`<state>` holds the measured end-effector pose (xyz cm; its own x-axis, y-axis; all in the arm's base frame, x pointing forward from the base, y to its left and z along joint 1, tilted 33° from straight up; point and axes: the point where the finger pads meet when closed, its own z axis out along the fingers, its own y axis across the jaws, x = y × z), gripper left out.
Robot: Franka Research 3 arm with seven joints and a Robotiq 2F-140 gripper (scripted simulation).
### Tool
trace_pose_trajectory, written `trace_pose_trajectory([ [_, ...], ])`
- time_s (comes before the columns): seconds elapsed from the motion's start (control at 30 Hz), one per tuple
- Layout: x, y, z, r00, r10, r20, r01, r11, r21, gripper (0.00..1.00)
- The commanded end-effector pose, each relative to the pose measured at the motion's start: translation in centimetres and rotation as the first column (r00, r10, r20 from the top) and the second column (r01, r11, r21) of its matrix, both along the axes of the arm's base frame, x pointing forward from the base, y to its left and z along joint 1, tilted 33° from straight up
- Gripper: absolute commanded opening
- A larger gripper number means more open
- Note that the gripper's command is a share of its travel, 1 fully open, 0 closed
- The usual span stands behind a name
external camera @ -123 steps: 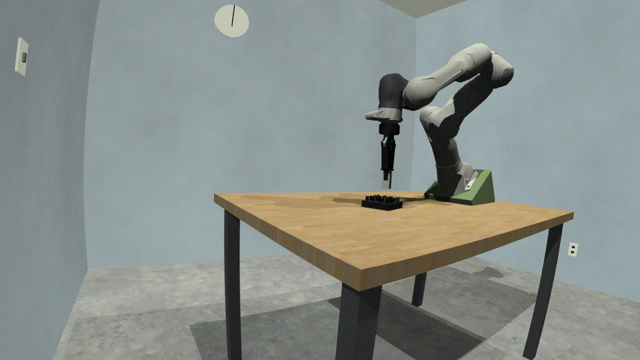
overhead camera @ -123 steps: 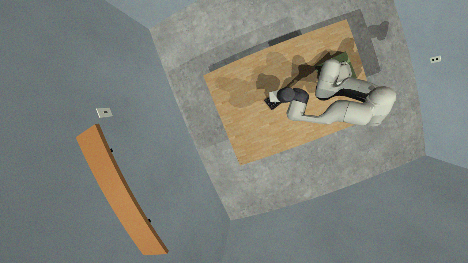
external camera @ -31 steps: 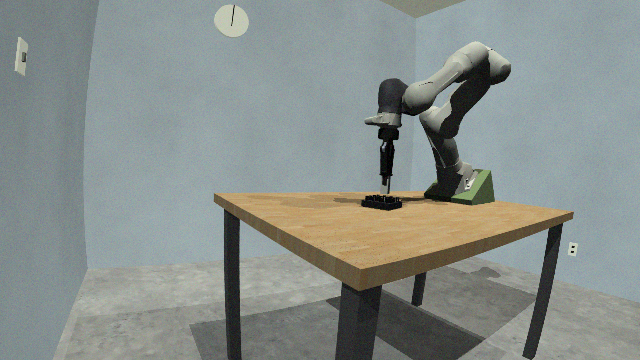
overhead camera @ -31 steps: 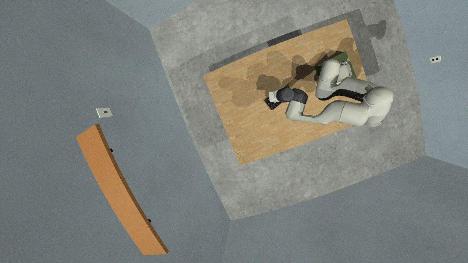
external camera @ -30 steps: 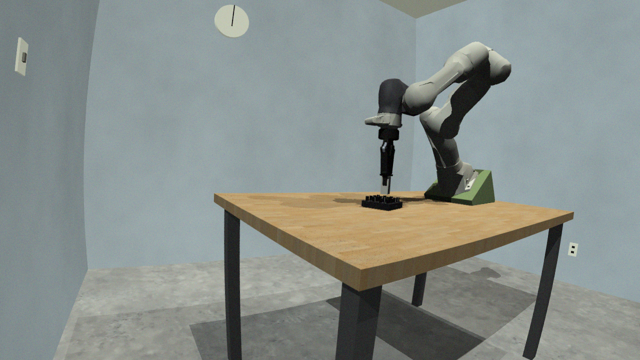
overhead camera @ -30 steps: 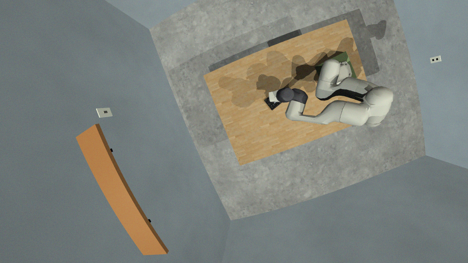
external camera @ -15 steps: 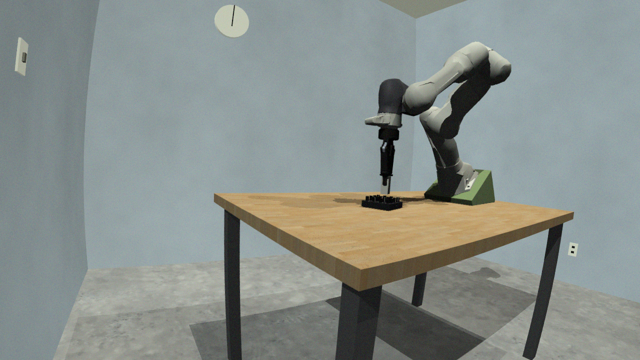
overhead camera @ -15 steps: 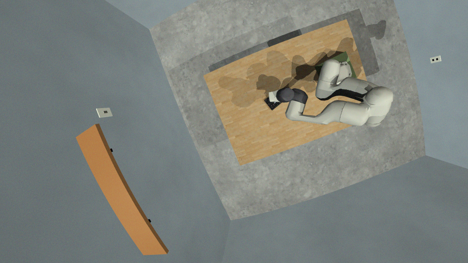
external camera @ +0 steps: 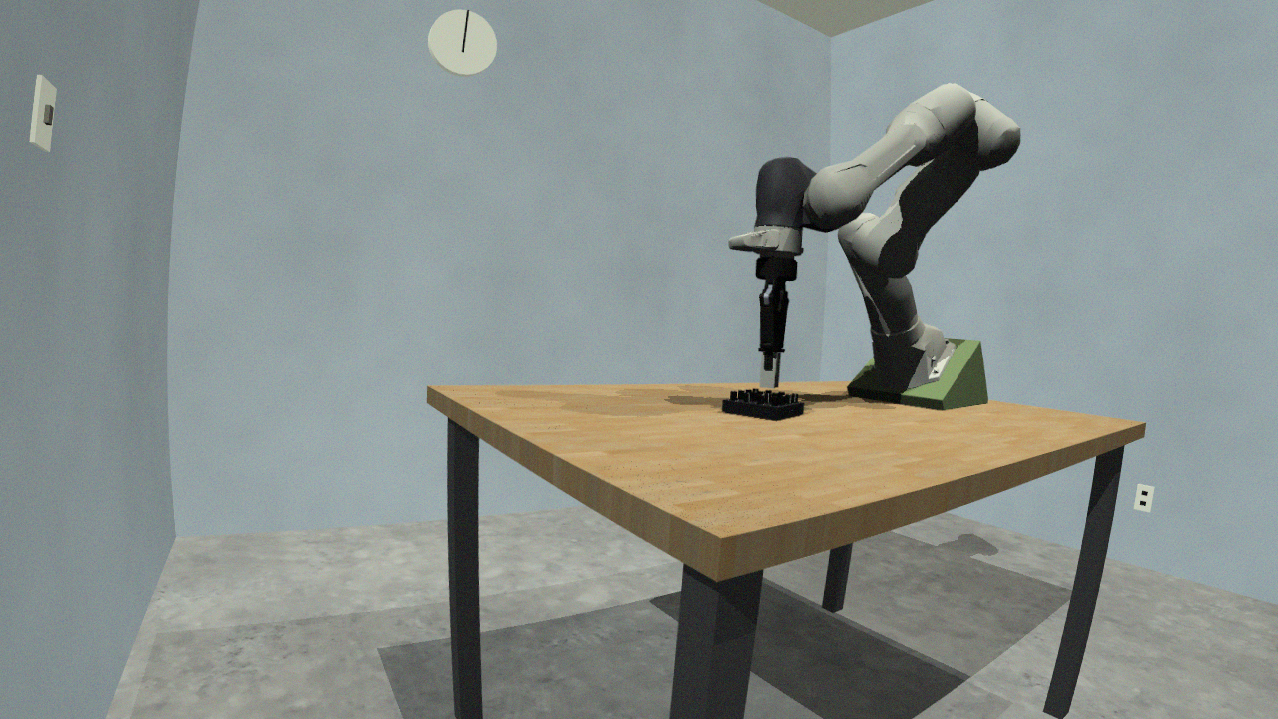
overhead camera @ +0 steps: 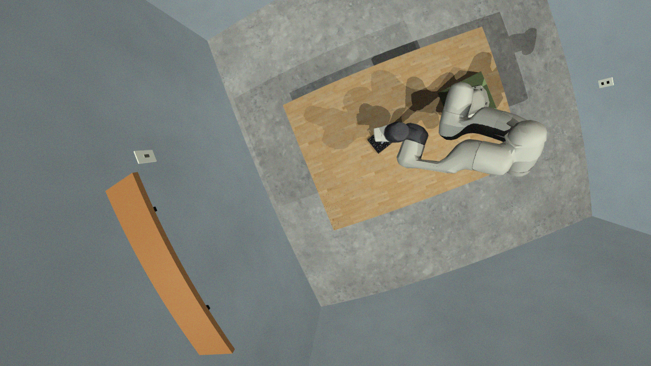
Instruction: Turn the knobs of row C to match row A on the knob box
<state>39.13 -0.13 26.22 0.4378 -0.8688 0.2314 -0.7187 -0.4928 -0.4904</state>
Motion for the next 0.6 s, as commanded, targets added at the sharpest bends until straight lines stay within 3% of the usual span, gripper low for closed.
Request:
trace_pose_trajectory([
  [0.0, 0.09, -0.02, -0.21, 1.000, 0.002, 0.001, -0.002, 1.000, -0.001, 0.12],
  [0.57, 0.68, 0.04, -1.13, 1.000, 0.002, 0.001, -0.002, 1.000, -0.001, 0.12],
])
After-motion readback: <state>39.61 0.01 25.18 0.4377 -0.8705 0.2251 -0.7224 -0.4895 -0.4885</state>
